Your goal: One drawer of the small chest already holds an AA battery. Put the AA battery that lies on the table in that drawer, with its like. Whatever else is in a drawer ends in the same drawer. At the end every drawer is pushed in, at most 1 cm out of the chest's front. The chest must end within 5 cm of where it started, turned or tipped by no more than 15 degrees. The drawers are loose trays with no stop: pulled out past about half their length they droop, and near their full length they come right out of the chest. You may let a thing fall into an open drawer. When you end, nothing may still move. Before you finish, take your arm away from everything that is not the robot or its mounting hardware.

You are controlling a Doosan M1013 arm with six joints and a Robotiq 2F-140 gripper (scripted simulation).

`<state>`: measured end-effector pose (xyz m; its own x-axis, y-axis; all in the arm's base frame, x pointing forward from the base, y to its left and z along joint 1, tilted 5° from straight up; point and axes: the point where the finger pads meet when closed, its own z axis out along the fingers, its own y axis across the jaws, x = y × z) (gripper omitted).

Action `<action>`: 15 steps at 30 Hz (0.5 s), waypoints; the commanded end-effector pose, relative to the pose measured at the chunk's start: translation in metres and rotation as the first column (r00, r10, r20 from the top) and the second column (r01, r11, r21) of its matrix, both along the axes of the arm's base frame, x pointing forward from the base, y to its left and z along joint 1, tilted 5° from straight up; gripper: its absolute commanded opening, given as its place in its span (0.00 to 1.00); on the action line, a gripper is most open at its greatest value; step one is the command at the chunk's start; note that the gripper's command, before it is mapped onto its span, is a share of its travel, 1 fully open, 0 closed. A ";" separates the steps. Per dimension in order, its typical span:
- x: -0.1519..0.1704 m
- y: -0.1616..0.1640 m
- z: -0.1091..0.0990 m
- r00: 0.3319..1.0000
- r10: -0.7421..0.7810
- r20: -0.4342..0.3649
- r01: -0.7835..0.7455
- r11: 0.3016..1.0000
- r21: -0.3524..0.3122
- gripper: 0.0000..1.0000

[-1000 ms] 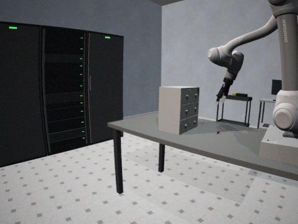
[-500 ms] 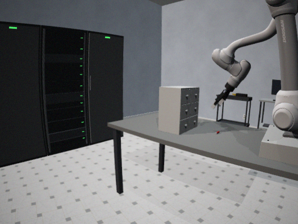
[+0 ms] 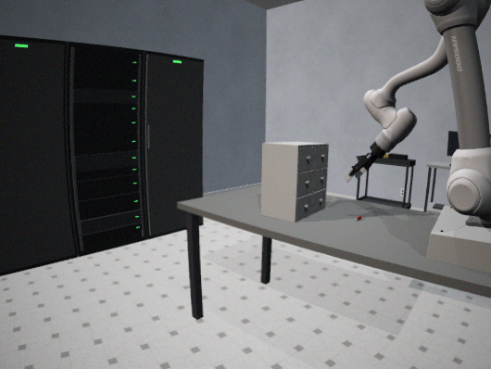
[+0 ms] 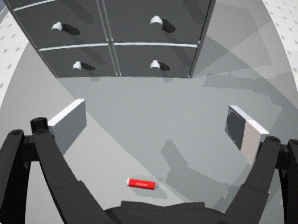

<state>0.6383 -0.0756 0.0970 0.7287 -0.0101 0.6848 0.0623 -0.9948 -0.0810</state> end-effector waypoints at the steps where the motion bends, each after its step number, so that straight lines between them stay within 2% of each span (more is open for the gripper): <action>1: 0.004 0.003 -0.007 0.975 -0.006 0.221 0.005 1.000 0.003 1.00; 4: 0.012 0.004 -0.013 0.953 -0.013 0.302 0.011 1.000 0.009 1.00; 10: 0.022 0.005 -0.023 0.909 -0.024 0.415 0.017 1.000 0.020 1.00; 15: 0.026 0.006 -0.027 0.889 -0.028 0.457 0.019 1.000 0.024 1.00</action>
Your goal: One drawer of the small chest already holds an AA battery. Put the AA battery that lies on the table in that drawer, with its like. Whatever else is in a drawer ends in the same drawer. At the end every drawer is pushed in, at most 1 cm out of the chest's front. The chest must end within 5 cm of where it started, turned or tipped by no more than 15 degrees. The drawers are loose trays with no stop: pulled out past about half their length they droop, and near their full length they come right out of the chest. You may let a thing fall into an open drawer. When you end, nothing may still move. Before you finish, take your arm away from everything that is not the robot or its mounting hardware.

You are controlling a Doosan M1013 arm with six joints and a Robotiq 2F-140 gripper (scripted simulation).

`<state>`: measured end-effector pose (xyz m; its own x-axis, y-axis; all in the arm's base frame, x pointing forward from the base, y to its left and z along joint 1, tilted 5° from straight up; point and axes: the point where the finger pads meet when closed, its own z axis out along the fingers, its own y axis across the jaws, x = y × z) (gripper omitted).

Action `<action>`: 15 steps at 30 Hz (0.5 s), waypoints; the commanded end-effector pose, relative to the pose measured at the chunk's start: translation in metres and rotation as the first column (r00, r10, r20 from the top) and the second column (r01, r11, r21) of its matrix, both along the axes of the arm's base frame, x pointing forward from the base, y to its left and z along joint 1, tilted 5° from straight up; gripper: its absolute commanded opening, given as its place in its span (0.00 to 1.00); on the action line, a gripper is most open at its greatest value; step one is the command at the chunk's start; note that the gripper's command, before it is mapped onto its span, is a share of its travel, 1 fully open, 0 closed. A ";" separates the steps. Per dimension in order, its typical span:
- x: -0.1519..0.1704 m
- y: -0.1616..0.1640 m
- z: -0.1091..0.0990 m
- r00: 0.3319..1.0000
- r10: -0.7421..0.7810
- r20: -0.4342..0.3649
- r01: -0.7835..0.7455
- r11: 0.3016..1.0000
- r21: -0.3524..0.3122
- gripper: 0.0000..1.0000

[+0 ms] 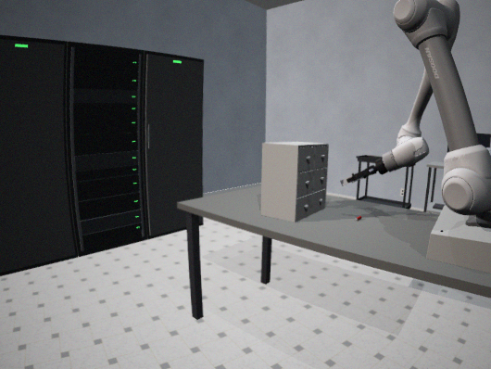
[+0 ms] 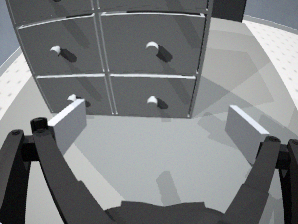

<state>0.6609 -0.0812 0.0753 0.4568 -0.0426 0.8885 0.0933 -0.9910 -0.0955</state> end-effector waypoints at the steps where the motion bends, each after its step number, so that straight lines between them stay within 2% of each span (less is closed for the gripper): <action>1: 0.004 0.012 -0.005 0.991 -0.030 0.132 0.032 0.999 -0.015 1.00; 11: 0.006 0.012 -0.007 0.986 -0.033 0.162 0.035 0.999 -0.012 1.00; 12: 0.006 0.012 -0.007 0.986 -0.033 0.162 0.035 0.999 -0.012 0.20; 15: 0.006 0.012 -0.007 0.986 -0.033 0.162 0.035 0.999 -0.012 0.20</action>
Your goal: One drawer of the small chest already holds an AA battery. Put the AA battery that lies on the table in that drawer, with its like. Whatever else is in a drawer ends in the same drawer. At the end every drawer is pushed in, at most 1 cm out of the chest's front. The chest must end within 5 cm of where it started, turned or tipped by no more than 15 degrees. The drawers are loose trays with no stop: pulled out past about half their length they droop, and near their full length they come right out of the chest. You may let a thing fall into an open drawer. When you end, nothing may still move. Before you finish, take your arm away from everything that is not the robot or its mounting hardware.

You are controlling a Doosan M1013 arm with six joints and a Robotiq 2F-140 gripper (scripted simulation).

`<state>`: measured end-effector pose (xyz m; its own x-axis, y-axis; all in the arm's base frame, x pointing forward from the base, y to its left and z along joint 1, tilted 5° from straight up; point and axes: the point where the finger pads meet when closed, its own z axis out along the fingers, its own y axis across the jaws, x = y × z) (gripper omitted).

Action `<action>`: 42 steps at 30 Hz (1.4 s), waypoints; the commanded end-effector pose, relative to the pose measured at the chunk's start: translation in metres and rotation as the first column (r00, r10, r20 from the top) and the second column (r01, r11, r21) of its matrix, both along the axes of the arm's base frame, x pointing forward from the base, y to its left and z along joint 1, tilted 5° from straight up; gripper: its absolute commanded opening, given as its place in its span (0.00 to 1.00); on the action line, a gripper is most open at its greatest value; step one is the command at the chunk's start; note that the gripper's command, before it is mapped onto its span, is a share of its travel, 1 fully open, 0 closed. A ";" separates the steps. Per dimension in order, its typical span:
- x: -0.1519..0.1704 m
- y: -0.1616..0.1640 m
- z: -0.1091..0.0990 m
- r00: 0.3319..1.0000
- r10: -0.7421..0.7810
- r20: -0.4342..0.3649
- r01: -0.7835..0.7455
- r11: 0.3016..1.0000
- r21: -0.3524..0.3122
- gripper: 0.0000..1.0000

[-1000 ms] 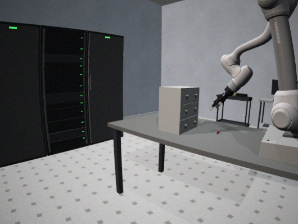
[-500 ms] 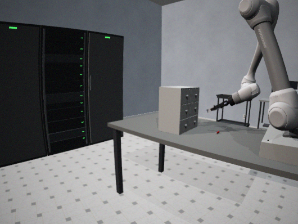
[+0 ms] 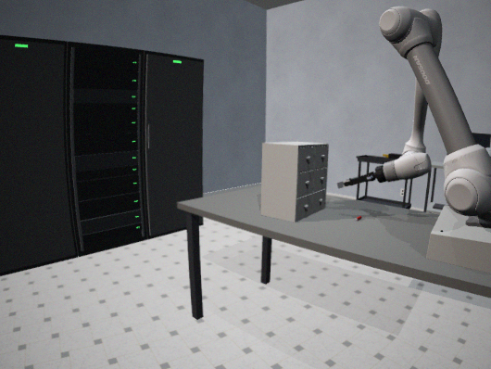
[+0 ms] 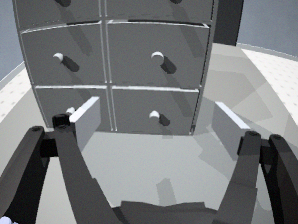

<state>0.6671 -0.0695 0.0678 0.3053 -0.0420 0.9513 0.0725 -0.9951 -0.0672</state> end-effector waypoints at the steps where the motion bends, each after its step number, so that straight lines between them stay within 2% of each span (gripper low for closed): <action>1: 0.000 0.000 0.000 1.000 0.000 0.000 0.000 1.000 0.000 0.20; 25: 0.003 0.001 -0.004 1.000 0.000 0.000 0.000 1.000 0.000 0.20; 35: 0.029 0.005 -0.040 1.000 0.000 0.000 0.000 1.000 0.000 0.20; 37: 0.029 0.005 -0.040 1.000 0.000 0.000 0.000 1.000 0.000 0.20; 42: 0.046 0.008 -0.064 1.000 0.000 0.000 0.000 1.000 0.000 0.20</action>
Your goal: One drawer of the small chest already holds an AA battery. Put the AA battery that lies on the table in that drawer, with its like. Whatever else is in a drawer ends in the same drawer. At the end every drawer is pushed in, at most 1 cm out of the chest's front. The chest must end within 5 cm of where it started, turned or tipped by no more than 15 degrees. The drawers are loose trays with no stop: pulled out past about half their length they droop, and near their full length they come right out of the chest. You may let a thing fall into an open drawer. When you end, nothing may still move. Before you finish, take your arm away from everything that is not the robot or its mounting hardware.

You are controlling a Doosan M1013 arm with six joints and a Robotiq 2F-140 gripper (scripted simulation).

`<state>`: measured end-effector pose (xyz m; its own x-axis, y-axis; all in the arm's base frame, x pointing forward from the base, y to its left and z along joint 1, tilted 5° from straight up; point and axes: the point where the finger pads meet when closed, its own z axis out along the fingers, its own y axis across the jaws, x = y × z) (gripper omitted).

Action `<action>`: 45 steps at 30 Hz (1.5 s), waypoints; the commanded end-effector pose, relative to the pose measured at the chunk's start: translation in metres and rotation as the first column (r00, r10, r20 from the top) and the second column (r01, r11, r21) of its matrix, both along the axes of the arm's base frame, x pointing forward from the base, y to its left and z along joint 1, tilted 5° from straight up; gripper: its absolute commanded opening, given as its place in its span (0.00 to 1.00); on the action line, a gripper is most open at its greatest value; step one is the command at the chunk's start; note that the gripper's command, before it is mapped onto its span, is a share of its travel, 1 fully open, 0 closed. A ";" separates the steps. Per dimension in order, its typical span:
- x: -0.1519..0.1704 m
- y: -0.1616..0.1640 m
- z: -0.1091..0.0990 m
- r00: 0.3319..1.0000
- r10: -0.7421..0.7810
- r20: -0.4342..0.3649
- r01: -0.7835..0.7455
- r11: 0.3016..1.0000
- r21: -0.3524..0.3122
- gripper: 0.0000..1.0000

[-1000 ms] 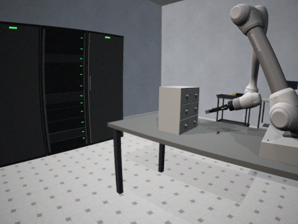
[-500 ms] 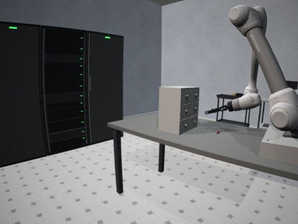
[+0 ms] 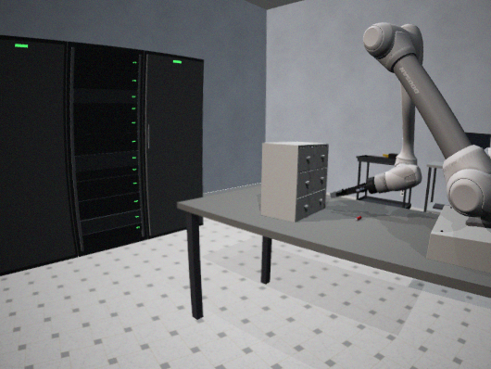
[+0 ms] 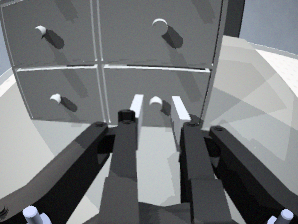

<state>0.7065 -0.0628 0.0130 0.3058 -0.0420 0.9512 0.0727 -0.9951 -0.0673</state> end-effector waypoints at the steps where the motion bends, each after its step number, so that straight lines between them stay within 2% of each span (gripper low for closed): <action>1: 0.010 0.002 -0.014 1.000 0.000 0.001 0.000 1.000 0.000 0.20; 6: 0.023 0.004 -0.031 1.000 0.000 0.001 0.000 1.000 0.000 0.20; 10: 0.028 0.005 -0.038 1.000 0.000 0.001 0.000 1.000 0.000 0.20; 45: 0.032 0.005 -0.039 1.000 0.000 0.001 0.000 1.000 0.000 0.20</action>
<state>0.7379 -0.0580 -0.0264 0.3053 -0.0420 0.9513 0.0725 -0.9951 -0.0672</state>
